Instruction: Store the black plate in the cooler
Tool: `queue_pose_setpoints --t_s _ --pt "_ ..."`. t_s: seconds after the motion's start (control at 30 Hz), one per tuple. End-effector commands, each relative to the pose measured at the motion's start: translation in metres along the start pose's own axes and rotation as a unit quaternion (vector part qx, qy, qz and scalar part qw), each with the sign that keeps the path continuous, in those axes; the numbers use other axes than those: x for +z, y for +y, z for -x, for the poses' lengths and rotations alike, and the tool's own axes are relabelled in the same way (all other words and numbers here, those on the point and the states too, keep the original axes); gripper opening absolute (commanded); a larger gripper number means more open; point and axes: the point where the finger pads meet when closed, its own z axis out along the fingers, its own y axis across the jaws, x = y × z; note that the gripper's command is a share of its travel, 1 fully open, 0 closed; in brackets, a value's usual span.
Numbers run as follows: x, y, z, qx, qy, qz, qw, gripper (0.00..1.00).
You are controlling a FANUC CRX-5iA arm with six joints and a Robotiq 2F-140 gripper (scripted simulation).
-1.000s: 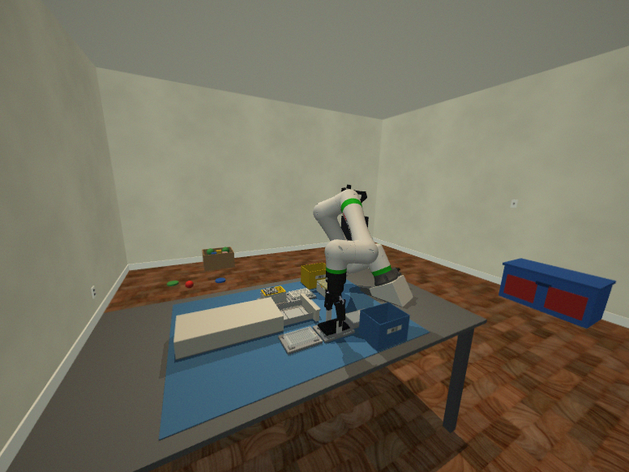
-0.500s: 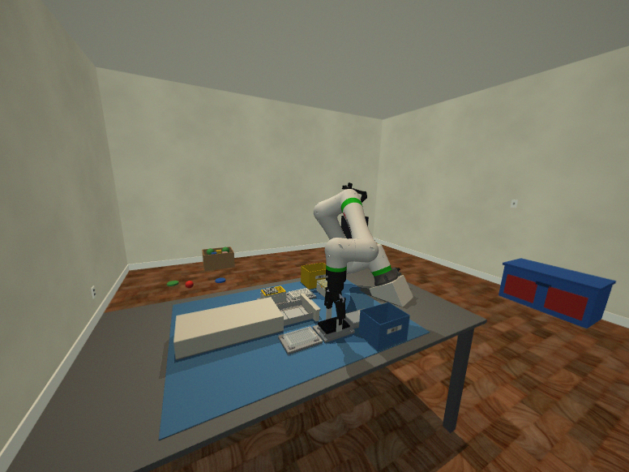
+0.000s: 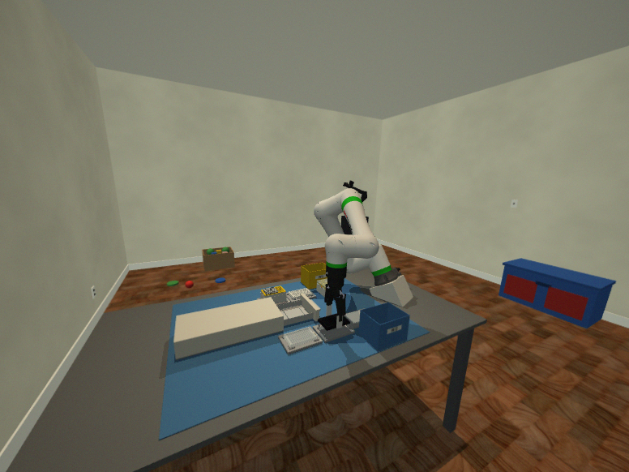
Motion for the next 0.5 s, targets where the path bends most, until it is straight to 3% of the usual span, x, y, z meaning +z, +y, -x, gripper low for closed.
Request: queue_pose_setpoints --t_s 0.0,0.47 --pt "-0.004 0.000 0.000 0.000 0.000 0.000 1.000 0.00" --pt "-0.021 0.000 0.000 0.000 0.000 0.000 1.000 0.00"
